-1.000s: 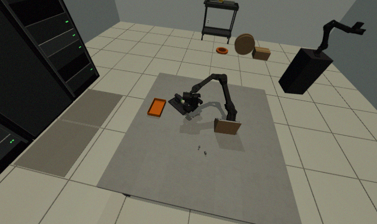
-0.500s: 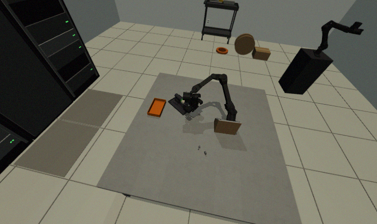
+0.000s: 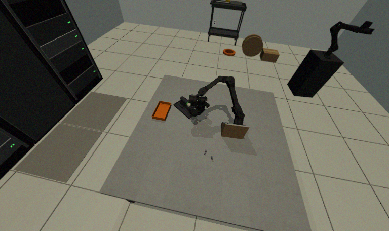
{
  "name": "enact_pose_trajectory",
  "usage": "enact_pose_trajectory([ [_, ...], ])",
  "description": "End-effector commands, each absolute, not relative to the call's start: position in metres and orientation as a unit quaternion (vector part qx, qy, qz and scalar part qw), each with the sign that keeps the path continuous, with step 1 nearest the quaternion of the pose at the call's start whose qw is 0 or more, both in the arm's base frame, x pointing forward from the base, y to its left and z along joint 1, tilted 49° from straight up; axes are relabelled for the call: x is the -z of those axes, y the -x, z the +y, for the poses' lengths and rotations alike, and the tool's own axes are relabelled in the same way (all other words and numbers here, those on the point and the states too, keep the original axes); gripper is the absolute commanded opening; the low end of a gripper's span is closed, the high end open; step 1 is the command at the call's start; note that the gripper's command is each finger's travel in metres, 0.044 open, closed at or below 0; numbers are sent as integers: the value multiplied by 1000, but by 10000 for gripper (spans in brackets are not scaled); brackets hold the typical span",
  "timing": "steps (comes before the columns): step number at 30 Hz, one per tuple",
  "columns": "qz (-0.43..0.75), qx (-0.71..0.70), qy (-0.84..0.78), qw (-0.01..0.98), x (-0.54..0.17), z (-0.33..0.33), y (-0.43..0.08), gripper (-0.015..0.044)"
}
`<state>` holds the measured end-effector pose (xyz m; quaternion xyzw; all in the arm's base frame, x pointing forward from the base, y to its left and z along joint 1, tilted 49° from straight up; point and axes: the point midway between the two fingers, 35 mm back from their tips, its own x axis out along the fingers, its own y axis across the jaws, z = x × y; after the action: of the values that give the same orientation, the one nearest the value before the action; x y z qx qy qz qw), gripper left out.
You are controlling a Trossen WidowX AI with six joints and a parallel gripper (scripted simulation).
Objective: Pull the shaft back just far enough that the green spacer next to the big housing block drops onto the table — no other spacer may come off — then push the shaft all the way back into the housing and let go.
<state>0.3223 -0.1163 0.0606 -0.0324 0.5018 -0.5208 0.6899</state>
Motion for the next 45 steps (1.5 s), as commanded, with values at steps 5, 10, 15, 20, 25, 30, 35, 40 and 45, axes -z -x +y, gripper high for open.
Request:
enact_pose_trajectory([
  [5, 502, 521, 31, 690, -60, -115, -321, 0],
  [10, 502, 521, 31, 690, -60, -115, -321, 0],
  [15, 502, 521, 31, 690, -59, -115, -320, 0],
  [20, 503, 521, 31, 690, -59, -115, -320, 0],
  [25, 503, 521, 31, 690, -59, -114, -320, 0],
  [30, 503, 521, 31, 690, -58, -114, -319, 0],
  [35, 503, 521, 31, 690, -58, -114, -319, 0],
  [40, 503, 521, 31, 690, -58, -114, -319, 0],
  [45, 503, 521, 31, 690, -58, -113, -318, 0],
])
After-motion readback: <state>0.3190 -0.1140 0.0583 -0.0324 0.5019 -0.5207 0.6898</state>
